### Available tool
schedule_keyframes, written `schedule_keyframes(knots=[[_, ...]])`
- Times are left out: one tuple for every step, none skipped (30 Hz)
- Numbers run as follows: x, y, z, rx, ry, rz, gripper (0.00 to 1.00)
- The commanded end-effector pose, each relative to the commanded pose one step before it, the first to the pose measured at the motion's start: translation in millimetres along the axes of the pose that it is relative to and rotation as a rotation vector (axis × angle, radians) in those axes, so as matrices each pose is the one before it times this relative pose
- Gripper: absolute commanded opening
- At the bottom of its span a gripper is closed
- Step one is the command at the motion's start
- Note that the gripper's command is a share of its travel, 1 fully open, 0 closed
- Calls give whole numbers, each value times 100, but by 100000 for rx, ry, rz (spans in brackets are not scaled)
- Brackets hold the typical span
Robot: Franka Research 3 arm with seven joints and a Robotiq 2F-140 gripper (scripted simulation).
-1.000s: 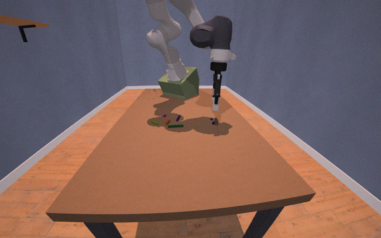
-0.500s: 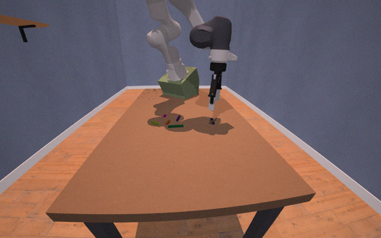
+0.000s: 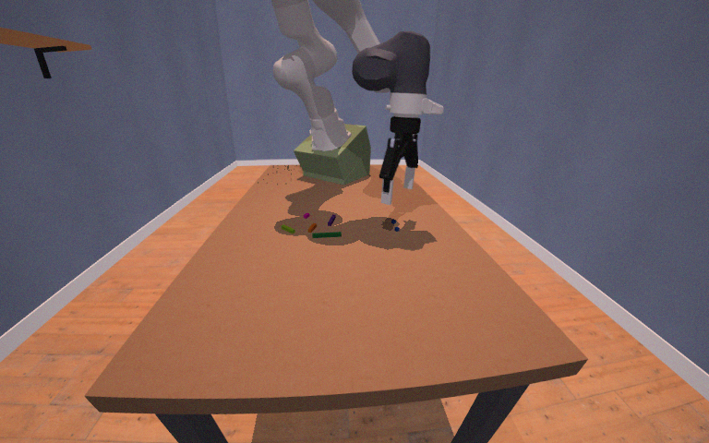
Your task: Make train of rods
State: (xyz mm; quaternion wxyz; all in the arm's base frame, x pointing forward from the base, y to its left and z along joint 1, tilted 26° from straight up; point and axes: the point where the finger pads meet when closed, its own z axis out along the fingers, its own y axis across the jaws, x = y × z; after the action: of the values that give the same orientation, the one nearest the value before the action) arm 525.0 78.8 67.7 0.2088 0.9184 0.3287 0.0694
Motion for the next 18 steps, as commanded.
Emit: schedule_keyframes(knots=[[130,-152,-78,-1890,1355,15029,100],[0,0,0,0,0,0,100],[-56,-30,32,-2,0,4285,100],[-20,-10,11,-1,0,1515,100],[-21,-10,12,0,0,1572,100],[-21,-9,12,0,0,1565,100],[-22,-9,12,0,0,1567,100],[-22,-9,12,0,0,1567,100],[-22,-8,12,0,0,1567,100],[-22,-8,12,0,0,1568,100],[-22,-8,12,0,0,1569,100],[-22,-7,11,0,0,1567,100],[-22,-7,11,0,0,1570,100],[-23,-7,11,0,0,1569,100],[-23,-6,11,0,0,1571,100],[-23,-6,11,0,0,1571,100],[-23,-6,11,0,0,1572,100],[0,0,0,0,0,0,100]])
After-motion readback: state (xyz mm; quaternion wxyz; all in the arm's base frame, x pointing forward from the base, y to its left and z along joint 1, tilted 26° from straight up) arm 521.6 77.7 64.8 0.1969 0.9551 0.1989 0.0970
